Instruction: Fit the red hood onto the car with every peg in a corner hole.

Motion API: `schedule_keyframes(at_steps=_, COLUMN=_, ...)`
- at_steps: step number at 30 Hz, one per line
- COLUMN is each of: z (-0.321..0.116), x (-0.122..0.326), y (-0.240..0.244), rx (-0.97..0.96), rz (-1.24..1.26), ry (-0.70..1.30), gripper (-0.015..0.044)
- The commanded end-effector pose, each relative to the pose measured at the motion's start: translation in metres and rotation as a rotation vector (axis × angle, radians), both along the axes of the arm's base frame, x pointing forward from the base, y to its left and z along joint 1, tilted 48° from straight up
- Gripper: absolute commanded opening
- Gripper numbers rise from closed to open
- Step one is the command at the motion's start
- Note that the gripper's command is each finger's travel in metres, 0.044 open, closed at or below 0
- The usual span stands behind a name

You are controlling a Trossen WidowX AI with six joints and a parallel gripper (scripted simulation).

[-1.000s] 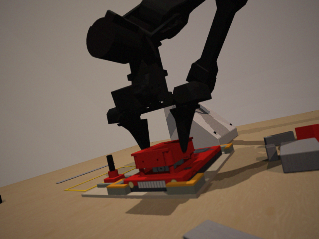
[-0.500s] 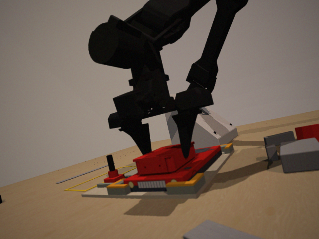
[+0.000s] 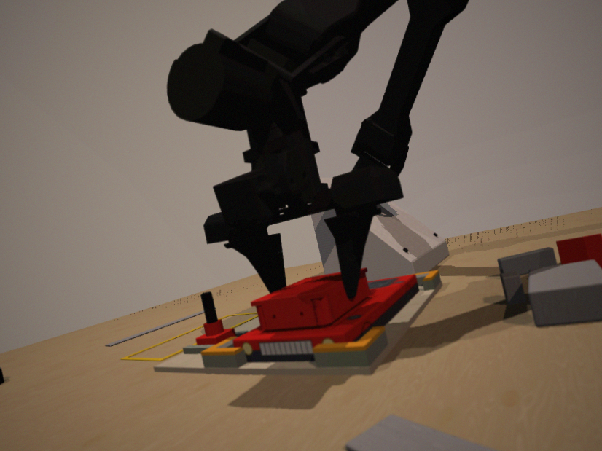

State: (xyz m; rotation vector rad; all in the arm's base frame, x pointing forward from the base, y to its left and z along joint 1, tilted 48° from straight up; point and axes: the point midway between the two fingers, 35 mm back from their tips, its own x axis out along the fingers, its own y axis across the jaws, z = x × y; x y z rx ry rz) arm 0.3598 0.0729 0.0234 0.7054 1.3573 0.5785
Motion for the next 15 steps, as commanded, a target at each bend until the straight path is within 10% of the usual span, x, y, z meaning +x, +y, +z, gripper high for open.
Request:
schedule_keyframes(at_steps=1, z=0.000, x=0.000, y=0.000, rx=0.000, rz=0.000, ry=0.000, gripper=0.0263)
schedule_keyframes(at_steps=8, z=0.000, x=0.000, y=0.000, rx=0.000, rz=0.000, ry=0.000, gripper=0.0440)
schedule_keyframes(at_steps=15, z=0.012, x=0.000, y=-0.016, rx=-0.004, rz=0.003, ry=0.003, gripper=0.0440)
